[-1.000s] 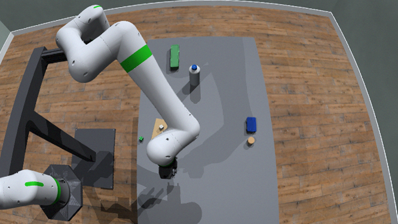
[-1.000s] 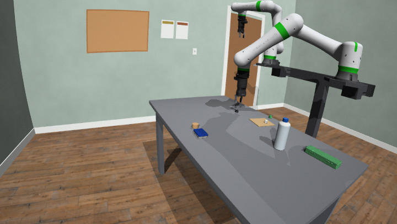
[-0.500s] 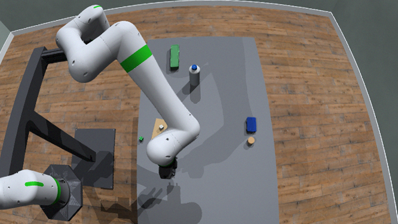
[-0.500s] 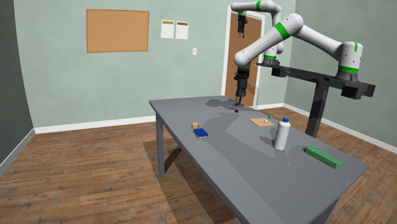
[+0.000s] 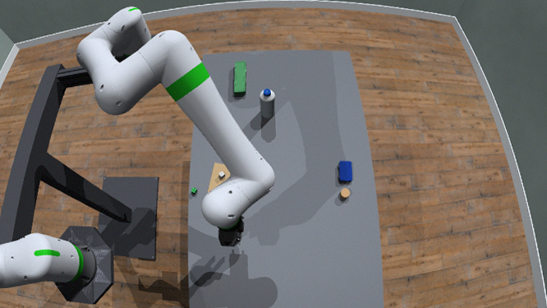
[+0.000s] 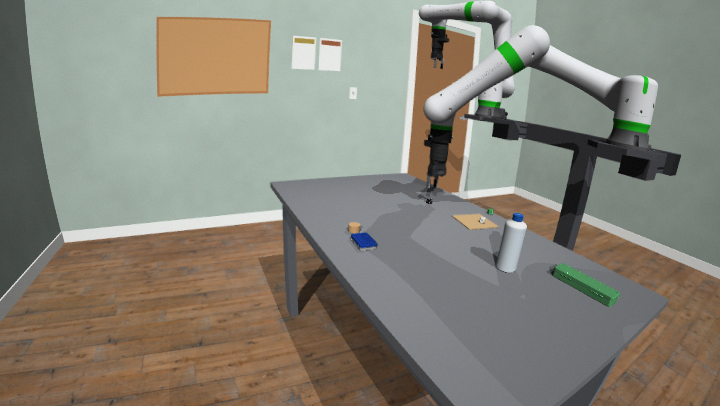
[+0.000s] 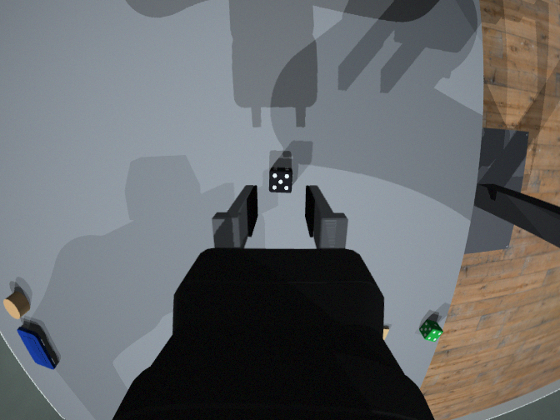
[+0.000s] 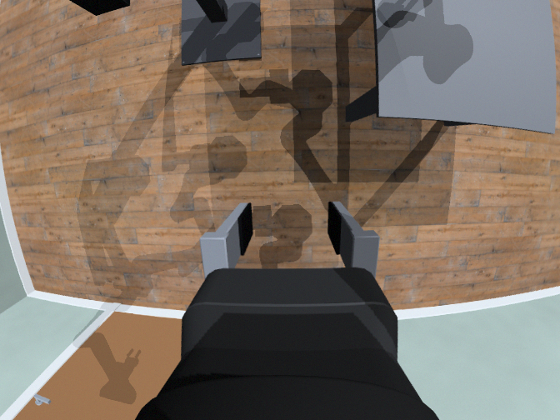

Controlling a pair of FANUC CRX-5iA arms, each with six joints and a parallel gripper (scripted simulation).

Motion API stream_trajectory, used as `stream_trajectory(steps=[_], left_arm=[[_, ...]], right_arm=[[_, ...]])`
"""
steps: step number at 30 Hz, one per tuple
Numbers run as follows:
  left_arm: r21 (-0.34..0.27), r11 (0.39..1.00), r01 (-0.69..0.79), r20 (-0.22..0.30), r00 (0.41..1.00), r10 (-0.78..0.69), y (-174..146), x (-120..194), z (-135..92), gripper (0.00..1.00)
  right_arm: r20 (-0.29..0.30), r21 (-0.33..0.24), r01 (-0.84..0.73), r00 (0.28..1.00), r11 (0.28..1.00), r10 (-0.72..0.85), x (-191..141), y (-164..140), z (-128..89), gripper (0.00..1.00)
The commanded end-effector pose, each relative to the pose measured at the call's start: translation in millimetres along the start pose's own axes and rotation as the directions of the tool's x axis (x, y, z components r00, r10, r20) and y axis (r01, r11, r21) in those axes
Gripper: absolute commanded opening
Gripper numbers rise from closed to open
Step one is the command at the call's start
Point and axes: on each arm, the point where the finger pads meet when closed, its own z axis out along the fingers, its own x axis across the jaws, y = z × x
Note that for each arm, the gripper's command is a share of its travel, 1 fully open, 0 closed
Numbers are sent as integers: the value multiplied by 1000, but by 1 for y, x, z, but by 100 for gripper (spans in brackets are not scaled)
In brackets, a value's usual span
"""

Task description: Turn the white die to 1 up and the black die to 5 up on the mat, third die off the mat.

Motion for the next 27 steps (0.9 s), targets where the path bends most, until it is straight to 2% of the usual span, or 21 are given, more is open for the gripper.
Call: stream_trajectory(steps=[1,27], left_arm=[[2,1000,0,1,1000,0,-1,-1,1,70],[2,1000,0,1,1000,0,-1,-1,37,70]], right_arm=[[0,-2,0,1000,1000,0,0,0,-1,100],[0,-2,0,1000,1000,0,0,0,-1,100]])
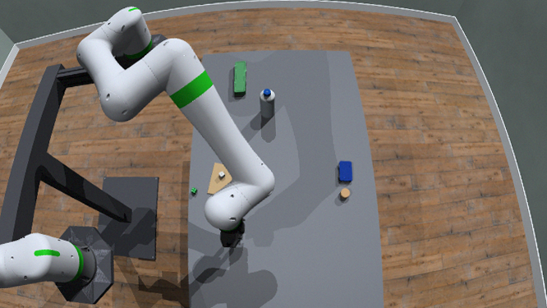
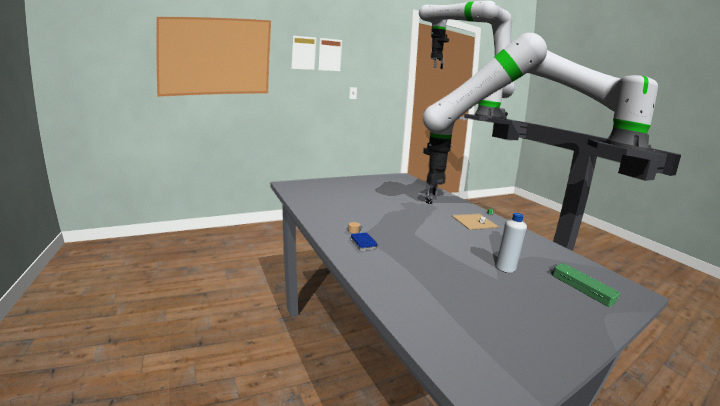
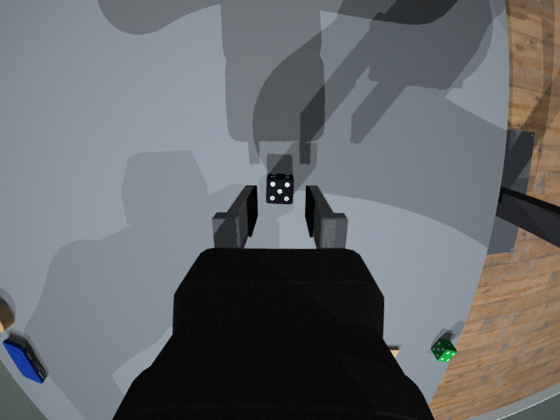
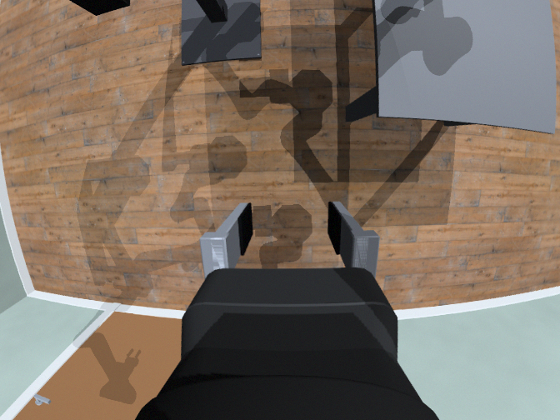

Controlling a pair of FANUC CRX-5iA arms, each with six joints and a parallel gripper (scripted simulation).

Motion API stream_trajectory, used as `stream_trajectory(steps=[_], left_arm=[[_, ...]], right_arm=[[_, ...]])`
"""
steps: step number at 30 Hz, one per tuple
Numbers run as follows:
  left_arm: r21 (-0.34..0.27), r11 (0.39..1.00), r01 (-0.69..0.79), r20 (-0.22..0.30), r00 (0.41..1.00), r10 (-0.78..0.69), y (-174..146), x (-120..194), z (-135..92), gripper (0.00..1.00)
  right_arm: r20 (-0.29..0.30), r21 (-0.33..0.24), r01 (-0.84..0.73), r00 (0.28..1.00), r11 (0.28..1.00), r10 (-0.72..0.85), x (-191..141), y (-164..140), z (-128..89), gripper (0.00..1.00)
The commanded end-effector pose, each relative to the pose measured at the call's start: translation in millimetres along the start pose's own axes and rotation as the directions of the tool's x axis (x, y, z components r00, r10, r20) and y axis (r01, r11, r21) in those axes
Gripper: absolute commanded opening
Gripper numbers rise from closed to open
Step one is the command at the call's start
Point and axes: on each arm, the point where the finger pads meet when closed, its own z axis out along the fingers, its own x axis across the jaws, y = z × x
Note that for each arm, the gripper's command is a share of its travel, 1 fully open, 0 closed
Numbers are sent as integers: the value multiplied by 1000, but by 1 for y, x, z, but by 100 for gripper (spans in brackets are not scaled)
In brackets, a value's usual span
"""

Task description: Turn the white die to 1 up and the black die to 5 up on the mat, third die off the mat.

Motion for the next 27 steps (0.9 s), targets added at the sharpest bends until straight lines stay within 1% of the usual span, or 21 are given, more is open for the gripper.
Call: stream_trajectory(steps=[1,13,27], left_arm=[[2,1000,0,1,1000,0,-1,-1,2,70],[2,1000,0,1,1000,0,-1,-1,8,70],[2,1000,0,1,1000,0,-1,-1,9,70]], right_arm=[[0,-2,0,1000,1000,0,0,0,-1,100],[0,-2,0,1000,1000,0,0,0,-1,100],[0,-2,0,1000,1000,0,0,0,-1,100]])
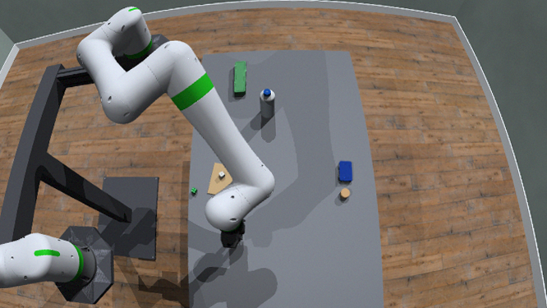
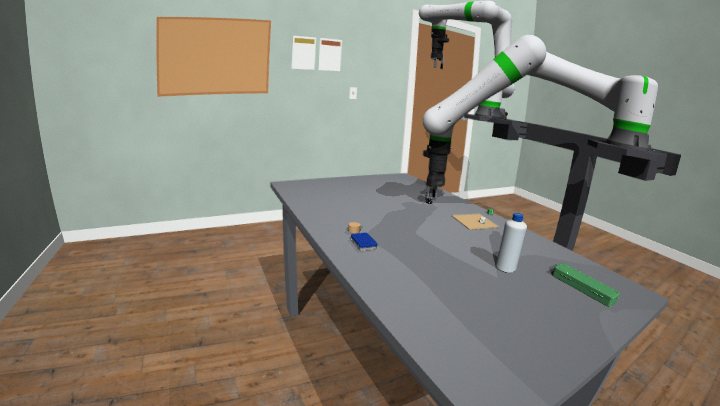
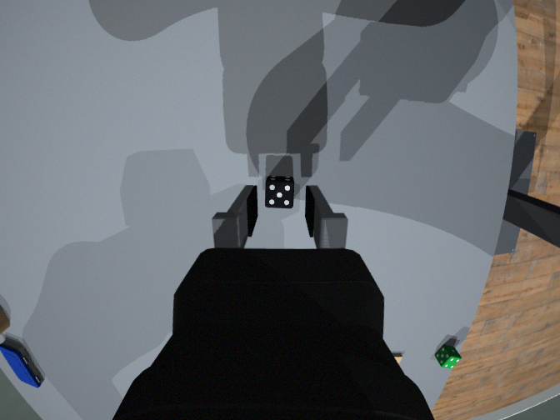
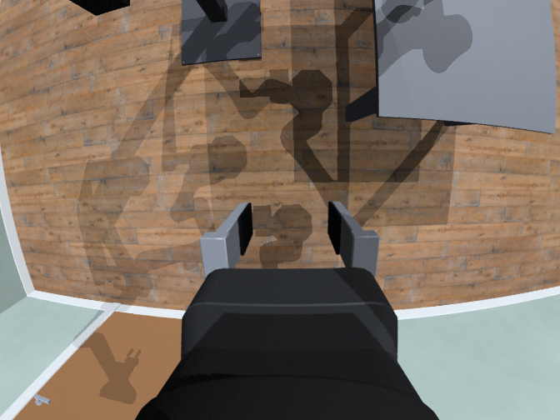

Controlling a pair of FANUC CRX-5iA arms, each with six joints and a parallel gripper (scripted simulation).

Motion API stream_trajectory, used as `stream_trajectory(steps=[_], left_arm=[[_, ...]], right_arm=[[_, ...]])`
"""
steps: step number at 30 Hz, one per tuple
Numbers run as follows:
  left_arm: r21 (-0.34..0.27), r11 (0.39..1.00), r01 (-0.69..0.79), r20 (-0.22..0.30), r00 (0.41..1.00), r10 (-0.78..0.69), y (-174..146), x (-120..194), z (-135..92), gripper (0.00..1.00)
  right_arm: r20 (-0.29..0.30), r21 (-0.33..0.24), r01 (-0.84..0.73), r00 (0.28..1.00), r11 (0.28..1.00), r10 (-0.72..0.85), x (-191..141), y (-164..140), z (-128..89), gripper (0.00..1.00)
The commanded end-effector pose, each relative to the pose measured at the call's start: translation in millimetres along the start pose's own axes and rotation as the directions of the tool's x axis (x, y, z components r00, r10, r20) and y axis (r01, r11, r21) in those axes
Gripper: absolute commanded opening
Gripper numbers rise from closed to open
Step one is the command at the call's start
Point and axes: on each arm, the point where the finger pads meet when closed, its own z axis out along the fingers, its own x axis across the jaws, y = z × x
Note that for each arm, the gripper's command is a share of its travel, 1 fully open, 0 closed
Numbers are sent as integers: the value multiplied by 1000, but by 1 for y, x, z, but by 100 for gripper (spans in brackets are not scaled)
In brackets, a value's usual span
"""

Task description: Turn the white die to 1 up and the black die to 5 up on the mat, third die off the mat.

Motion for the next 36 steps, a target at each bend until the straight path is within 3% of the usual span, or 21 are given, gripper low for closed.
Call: stream_trajectory(steps=[1,36], left_arm=[[2,1000,0,1,1000,0,-1,-1,-1,70],[2,1000,0,1,1000,0,-2,-1,7,70]], right_arm=[[0,-2,0,1000,1000,0,0,0,-1,100],[0,-2,0,1000,1000,0,0,0,-1,100]])
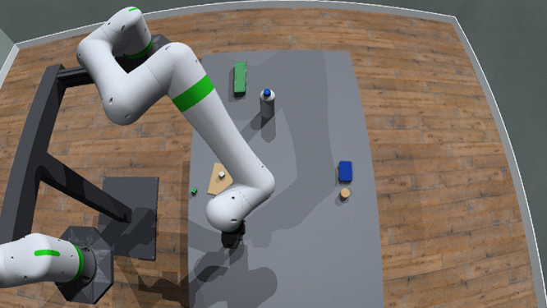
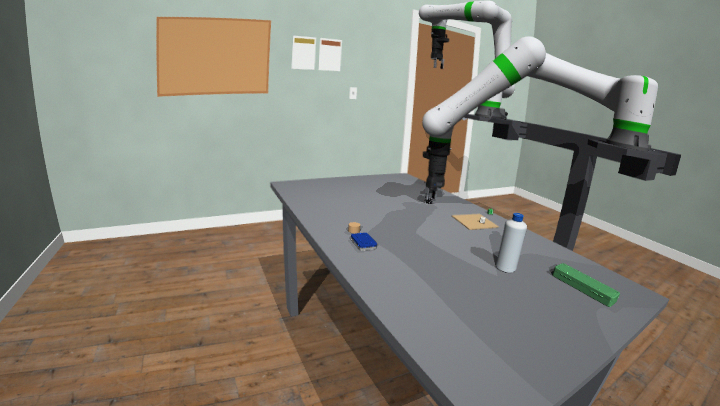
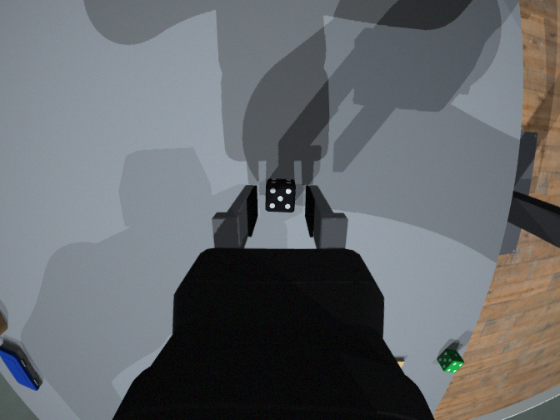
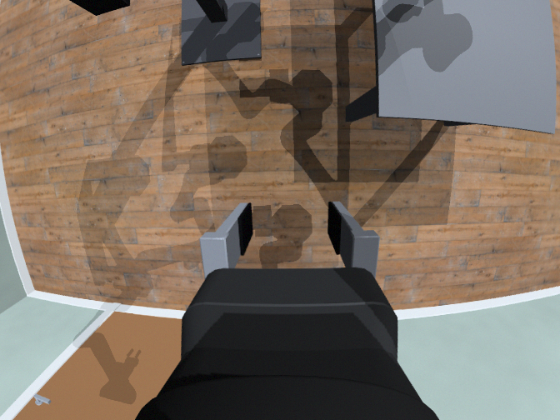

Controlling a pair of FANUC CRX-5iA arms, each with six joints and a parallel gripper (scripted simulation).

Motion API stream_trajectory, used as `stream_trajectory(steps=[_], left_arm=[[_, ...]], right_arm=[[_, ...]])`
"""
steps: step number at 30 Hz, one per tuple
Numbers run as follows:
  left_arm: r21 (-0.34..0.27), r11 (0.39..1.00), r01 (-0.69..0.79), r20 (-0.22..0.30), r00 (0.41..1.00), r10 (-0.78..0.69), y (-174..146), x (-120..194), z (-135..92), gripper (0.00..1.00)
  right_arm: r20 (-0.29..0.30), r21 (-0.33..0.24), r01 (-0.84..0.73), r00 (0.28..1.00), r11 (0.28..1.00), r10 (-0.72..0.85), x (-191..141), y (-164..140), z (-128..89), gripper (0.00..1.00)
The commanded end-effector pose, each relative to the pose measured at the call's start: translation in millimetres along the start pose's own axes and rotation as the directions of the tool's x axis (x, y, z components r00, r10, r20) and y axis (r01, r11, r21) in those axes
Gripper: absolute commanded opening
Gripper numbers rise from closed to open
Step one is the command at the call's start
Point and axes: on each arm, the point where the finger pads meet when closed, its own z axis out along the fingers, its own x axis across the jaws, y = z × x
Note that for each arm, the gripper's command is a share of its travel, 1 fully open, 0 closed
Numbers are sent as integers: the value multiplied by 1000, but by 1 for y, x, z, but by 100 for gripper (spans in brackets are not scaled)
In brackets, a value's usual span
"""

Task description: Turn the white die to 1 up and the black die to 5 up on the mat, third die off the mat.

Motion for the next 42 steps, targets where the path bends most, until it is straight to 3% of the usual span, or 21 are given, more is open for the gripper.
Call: stream_trajectory(steps=[1,15,37,38,42], left_arm=[[2,1000,0,1,1000,0,-1,-1,3,70],[2,1000,0,1,1000,0,-1,-1,18,70],[2,1000,0,1,1000,0,-1,-1,19,70],[2,1000,0,1,1000,0,-1,-1,19,40],[2,1000,0,1,1000,0,-1,-1,19,40]], right_arm=[[0,-2,0,1000,1000,0,0,0,-1,100],[0,-2,0,1000,1000,0,0,0,-1,100],[0,-2,0,1000,1000,0,0,0,-1,100],[0,-2,0,1000,1000,0,0,0,-1,100],[0,-2,0,1000,1000,0,0,0,-1,100]])
